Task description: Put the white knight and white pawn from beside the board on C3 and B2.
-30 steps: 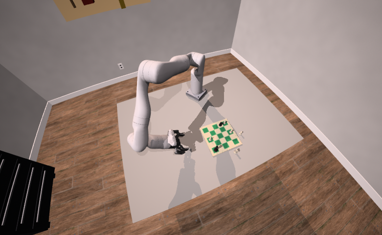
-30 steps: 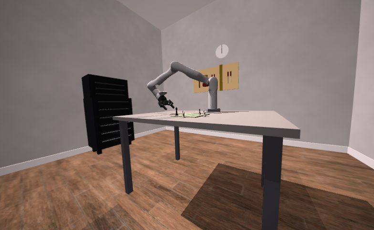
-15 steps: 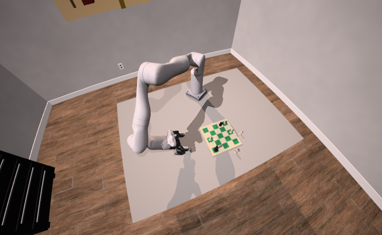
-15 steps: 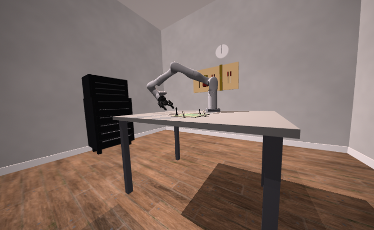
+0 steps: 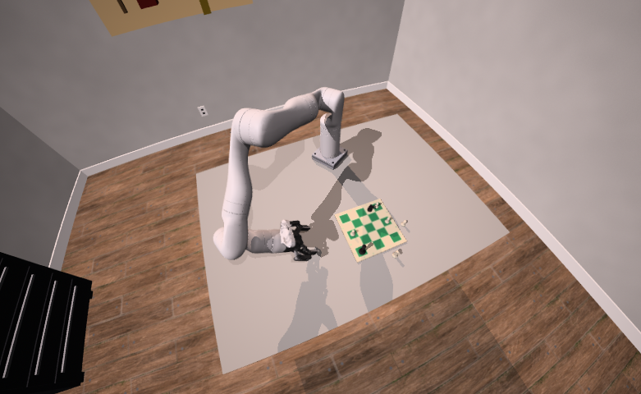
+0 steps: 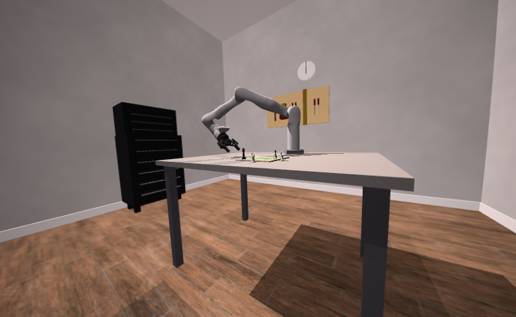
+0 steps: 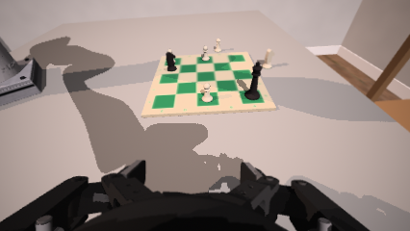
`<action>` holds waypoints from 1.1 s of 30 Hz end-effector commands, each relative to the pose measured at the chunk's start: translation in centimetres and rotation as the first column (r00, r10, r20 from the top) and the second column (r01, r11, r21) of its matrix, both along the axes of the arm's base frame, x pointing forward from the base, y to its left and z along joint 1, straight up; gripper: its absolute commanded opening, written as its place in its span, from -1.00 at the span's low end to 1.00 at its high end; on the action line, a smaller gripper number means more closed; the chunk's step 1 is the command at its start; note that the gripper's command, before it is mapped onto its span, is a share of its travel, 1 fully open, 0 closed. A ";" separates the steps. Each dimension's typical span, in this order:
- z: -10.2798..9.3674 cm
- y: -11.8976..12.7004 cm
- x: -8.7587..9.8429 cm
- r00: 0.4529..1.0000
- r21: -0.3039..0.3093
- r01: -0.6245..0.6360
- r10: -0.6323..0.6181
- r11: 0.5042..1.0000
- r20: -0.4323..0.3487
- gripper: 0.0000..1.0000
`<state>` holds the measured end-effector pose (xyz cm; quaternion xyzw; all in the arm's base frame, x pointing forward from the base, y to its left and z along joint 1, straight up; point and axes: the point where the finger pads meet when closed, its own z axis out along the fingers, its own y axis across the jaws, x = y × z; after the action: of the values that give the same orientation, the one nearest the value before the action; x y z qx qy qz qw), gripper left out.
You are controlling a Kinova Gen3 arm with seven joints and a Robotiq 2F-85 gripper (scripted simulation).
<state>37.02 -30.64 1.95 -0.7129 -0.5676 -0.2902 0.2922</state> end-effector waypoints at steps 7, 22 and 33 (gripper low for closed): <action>-0.1 -0.1 0.2 1.000 0.013 -0.009 0.009 1.000 0.014 1.00; -0.3 -0.1 0.5 0.999 0.028 -0.019 0.019 0.999 0.029 1.00; -0.4 -0.1 0.6 0.999 0.036 -0.025 0.023 0.999 0.037 1.00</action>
<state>37.55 -30.69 1.61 -0.6964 -0.5754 -0.3084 0.2982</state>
